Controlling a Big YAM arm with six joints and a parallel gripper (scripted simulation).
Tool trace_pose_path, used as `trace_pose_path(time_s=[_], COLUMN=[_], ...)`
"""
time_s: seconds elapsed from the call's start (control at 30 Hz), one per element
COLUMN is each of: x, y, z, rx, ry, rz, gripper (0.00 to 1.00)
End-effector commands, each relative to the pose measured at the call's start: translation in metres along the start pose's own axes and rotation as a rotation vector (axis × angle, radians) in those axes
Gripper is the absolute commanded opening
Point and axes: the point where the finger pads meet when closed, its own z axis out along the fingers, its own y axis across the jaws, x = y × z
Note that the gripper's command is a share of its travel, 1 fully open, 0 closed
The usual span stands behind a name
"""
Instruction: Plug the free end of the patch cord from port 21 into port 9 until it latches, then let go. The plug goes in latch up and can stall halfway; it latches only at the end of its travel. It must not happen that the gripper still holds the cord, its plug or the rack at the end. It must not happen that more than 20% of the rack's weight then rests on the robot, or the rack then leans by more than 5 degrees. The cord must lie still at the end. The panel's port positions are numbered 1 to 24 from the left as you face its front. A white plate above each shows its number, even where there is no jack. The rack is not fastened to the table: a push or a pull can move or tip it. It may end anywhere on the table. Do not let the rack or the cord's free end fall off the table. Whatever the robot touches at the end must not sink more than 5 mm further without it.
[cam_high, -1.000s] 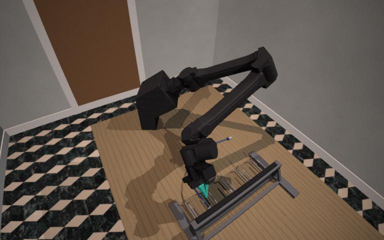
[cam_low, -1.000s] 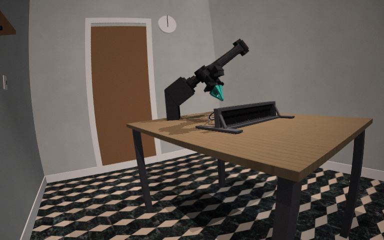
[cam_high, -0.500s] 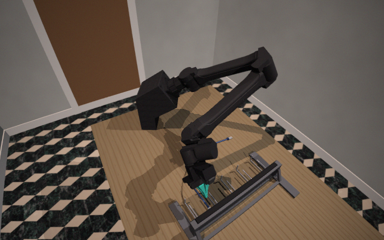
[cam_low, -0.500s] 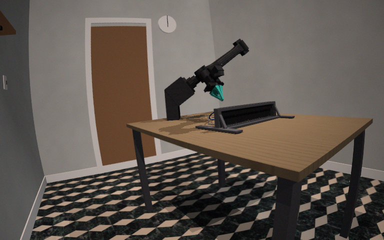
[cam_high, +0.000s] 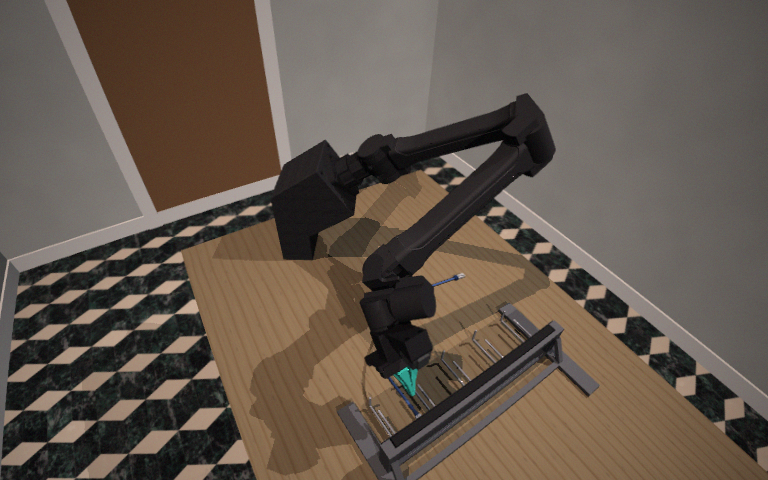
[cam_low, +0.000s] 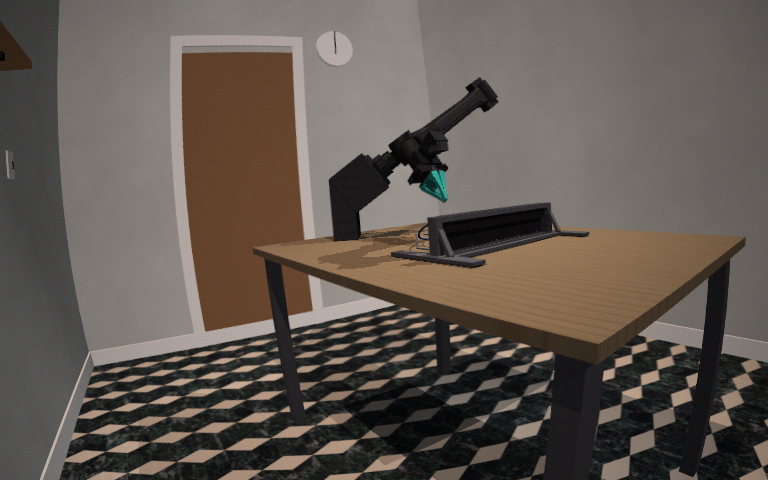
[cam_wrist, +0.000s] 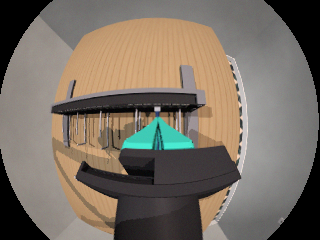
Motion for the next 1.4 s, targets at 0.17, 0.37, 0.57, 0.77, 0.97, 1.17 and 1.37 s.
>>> trace_pose_path(time_s=[0.17, 0.37, 0.57, 0.77, 0.97, 1.17, 1.37], x=[-0.011, -0.013, -0.015, -0.014, -0.011, -0.011, -0.013], y=[0.017, 0.012, 0.006, 0.003, 0.002, 0.001, 0.0], z=[0.004, -0.011, -0.051, -0.074, -0.122, -0.147, -0.148], rx=[-0.024, -0.015, -0.001, 0.006, 0.012, 0.013, 0.012], ry=[-0.019, -0.026, -0.031, -0.028, -0.024, -0.022, -0.022], rz=[-0.051, -0.051, -0.047, -0.038, -0.032, -0.03, -0.033], gripper=[0.0, 0.0, 0.0, 0.0, 0.0, 0.0, 0.0])
